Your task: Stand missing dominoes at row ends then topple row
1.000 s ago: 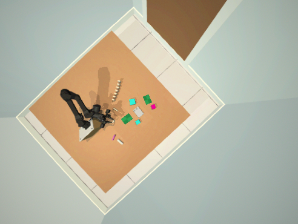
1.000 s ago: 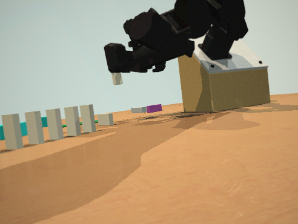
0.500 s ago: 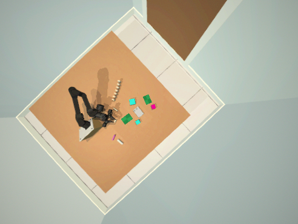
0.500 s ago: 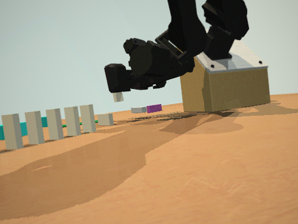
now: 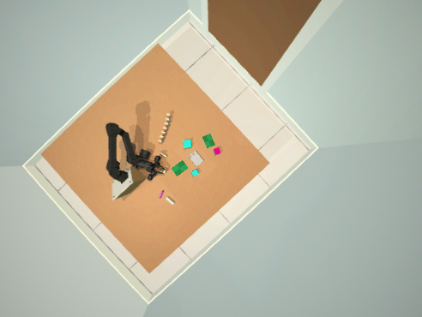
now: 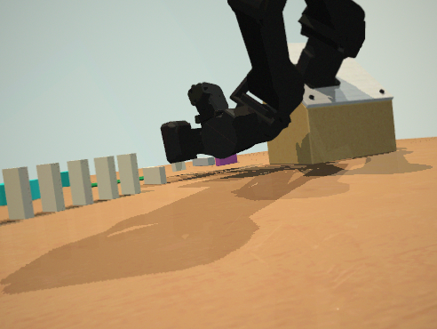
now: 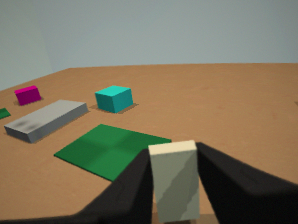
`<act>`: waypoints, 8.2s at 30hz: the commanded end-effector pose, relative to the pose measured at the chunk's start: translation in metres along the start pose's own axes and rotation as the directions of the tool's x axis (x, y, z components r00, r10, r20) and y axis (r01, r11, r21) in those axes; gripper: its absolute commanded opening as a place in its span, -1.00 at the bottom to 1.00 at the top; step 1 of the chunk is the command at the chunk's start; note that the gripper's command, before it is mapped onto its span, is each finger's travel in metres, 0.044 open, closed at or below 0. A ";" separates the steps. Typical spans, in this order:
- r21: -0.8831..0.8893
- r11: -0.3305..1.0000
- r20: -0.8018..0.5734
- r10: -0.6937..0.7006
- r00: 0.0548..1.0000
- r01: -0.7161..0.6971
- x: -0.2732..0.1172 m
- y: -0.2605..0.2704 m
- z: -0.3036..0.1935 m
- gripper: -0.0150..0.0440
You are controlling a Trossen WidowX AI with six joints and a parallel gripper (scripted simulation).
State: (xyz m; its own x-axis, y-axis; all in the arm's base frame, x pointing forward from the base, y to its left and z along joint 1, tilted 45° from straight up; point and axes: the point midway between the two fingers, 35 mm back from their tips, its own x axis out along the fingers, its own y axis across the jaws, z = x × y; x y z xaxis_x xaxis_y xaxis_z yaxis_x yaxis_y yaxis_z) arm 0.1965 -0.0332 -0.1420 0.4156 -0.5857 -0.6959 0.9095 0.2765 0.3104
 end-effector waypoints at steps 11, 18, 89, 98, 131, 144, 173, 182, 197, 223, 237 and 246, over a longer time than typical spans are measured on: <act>0.004 1.000 0.009 0.003 1.000 -0.003 0.001 -0.001 -0.003 -0.04; 0.004 1.000 0.009 0.003 1.000 -0.003 0.001 -0.001 -0.003 0.58; 0.013 1.000 -0.993 0.015 0.118 -0.016 0.028 0.002 0.025 1.00; 0.013 1.000 -0.993 0.015 0.118 -0.016 0.029 0.003 0.016 1.00; 0.007 1.000 -0.992 0.009 0.127 -0.016 0.030 0.005 0.085 -0.13; -0.022 0.979 -0.991 0.004 0.132 -0.201 0.008 0.022 0.149 -0.13; -0.121 -0.012 -0.993 0.016 0.120 -0.993 -0.088 0.176 0.078 -0.13; -0.115 -0.013 -0.993 0.019 0.114 -0.993 -0.085 0.175 0.024 -0.13; -0.109 -0.013 -0.994 0.021 0.108 -0.994 -0.087 0.173 0.004 -0.13; -0.117 -0.017 -0.993 0.015 0.117 -0.993 -0.099 0.170 0.132 1.00; -0.085 0.589 -0.993 0.016 0.116 -0.804 -0.065 0.152 0.112 1.00; 0.013 0.999 -0.993 0.017 0.115 -0.037 -0.026 0.121 0.078 1.00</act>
State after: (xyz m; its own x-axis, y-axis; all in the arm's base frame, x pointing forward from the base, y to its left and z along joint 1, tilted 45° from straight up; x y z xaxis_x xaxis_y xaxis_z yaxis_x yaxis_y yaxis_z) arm 0.3078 -0.0419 0.0012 0.0647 0.6949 -0.7162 0.5406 0.5788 0.6105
